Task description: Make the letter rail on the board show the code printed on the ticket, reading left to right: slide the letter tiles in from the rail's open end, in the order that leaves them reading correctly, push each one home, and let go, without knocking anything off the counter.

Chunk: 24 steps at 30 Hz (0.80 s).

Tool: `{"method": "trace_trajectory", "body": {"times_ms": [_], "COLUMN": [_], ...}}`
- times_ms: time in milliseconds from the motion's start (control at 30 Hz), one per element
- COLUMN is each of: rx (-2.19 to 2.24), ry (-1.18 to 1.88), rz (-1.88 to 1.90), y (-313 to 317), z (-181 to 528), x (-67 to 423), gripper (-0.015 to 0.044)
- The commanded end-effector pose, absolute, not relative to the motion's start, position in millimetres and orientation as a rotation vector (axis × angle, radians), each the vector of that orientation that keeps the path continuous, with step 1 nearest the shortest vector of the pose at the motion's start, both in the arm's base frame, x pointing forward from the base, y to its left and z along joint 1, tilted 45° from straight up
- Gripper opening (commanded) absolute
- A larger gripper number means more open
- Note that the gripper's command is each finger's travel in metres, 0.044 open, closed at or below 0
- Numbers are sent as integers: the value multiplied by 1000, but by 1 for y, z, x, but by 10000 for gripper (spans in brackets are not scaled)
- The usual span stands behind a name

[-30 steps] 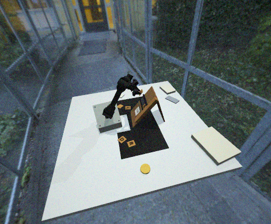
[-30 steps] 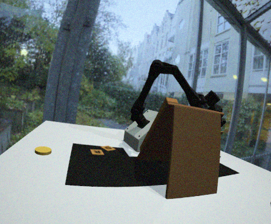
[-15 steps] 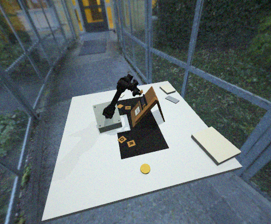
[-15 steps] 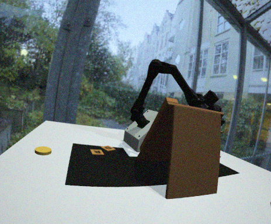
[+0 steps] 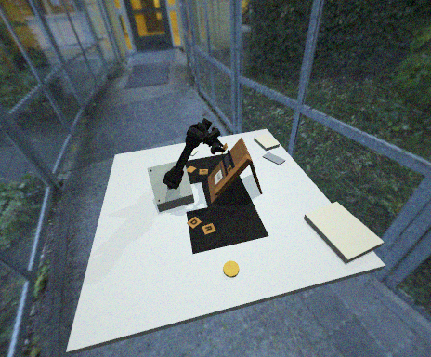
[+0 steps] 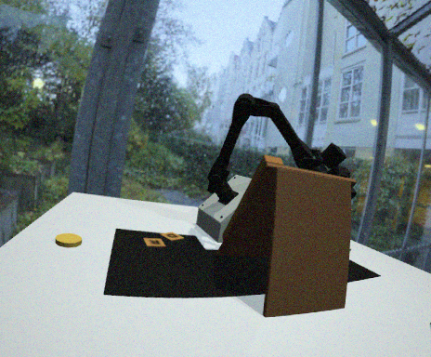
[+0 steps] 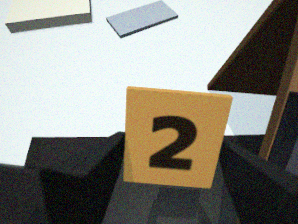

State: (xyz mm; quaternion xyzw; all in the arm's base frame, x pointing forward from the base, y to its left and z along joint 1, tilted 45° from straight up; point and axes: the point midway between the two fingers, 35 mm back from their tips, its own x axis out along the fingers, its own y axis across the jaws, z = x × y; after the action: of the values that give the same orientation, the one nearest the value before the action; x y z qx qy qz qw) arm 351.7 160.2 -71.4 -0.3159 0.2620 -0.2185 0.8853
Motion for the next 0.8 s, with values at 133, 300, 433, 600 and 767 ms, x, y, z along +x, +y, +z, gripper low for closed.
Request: {"method": "trace_trajectory", "body": {"times_ms": [133, 300, 433, 600, 767], "rx": [-665, -665, -665, -665, -665], "ry": [552, 552, 552, 552, 552], "rz": [-451, -451, -451, -451, -451], "y": [156, 154, 152, 151, 149], "z": [-70, -69, -67, -66, -64], "x": [349, 349, 348, 348, 347], "gripper": [0, 0, 0, 0, 0]}}
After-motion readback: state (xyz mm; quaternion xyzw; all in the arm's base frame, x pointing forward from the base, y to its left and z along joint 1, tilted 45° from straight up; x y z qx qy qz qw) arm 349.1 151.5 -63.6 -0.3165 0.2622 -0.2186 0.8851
